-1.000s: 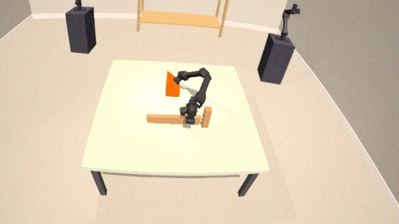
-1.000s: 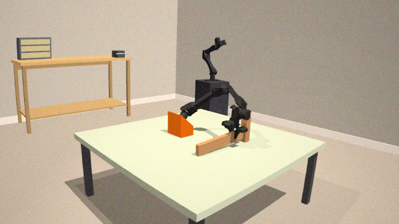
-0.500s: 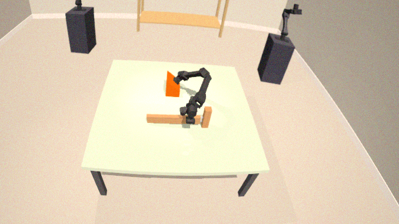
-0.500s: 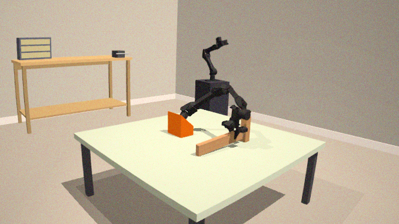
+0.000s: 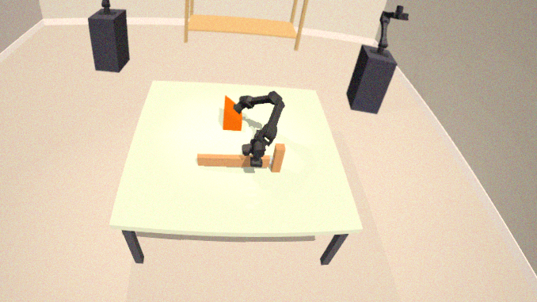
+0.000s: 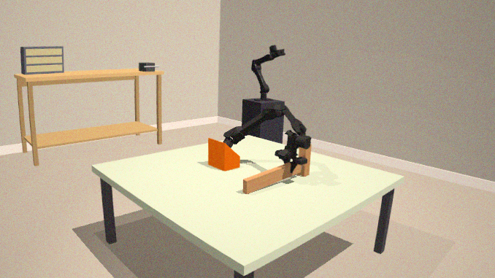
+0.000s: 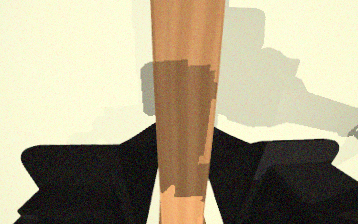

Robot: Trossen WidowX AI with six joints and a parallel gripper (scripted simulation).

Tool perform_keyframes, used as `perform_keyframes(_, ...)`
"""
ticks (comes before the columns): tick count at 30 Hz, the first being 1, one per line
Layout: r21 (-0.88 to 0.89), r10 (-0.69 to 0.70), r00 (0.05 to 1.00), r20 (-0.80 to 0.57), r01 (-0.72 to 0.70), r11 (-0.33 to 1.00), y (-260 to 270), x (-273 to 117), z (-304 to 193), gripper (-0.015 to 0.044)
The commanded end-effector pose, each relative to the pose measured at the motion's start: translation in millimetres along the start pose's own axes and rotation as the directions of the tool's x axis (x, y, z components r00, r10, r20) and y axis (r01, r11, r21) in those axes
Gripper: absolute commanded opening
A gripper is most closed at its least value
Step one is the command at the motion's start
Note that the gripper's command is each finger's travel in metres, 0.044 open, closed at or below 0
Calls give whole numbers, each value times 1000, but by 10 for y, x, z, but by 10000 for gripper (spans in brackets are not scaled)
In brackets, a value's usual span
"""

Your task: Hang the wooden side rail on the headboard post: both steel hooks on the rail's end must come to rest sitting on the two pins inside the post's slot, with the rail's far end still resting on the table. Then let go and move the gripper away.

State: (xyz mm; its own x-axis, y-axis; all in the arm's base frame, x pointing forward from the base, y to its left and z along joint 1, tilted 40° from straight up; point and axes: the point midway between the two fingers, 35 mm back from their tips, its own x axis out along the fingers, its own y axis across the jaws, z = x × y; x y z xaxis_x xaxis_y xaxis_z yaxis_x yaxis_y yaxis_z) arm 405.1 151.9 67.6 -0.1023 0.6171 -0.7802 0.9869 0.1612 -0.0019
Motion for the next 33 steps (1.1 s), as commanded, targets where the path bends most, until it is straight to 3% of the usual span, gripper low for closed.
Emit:
perform_keyframes(1, -17, 35, 999, -25, -35, 999, 35, -106, -100, 0)
perform_keyframes(33, -17, 35, 999, -25, -35, 999, 6, -102, -97, 0)
